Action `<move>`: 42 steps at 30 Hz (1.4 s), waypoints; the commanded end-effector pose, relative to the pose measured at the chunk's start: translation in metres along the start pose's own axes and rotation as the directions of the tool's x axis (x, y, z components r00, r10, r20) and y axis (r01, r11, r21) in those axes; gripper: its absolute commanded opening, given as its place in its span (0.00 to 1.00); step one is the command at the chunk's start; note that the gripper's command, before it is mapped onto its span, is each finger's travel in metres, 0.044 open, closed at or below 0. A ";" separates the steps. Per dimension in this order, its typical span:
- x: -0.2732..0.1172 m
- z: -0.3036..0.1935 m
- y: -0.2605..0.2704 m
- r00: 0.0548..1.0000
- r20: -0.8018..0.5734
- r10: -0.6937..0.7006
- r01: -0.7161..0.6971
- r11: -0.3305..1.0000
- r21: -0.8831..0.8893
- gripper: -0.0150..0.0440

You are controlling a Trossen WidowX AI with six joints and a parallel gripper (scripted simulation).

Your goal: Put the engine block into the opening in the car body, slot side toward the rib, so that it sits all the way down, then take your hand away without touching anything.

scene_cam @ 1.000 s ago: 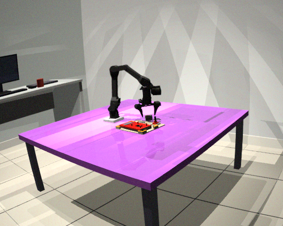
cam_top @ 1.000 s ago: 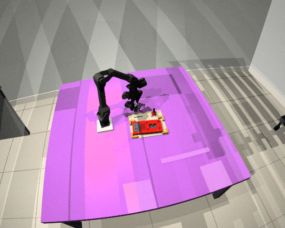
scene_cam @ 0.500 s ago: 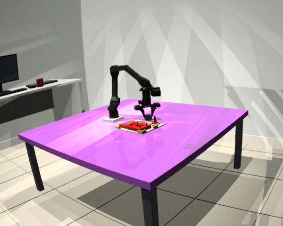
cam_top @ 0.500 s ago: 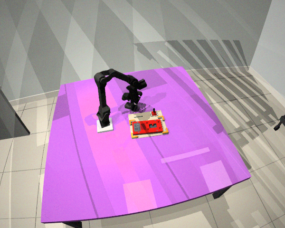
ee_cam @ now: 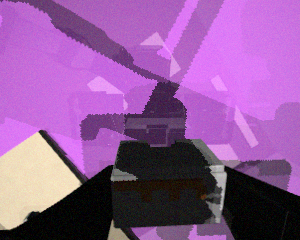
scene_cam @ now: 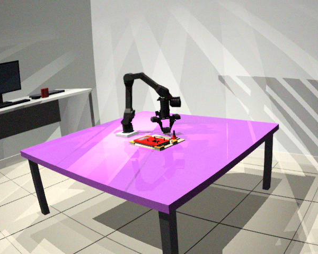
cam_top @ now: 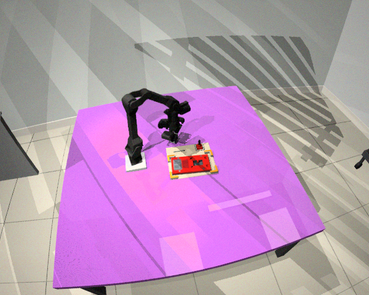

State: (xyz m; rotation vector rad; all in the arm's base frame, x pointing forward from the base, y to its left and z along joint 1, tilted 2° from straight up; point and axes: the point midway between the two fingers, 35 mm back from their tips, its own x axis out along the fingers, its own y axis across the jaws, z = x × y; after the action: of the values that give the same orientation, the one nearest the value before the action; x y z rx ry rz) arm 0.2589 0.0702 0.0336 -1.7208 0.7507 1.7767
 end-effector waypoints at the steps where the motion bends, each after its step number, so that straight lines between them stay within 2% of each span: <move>1: -0.015 -0.004 -0.005 1.000 -0.011 -0.016 0.016 1.000 -0.001 0.25; 33: -0.116 -0.009 0.000 1.000 -0.012 -0.016 0.016 1.000 -0.001 0.25; 38: -0.116 -0.009 0.000 1.000 -0.012 -0.016 0.016 1.000 -0.001 0.25; 42: -0.100 -0.008 0.000 1.000 -0.012 -0.016 0.016 1.000 -0.001 0.25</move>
State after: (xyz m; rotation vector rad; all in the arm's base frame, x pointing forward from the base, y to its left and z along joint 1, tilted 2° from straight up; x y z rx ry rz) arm 0.2697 0.0639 0.1417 -1.7312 0.7379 1.7563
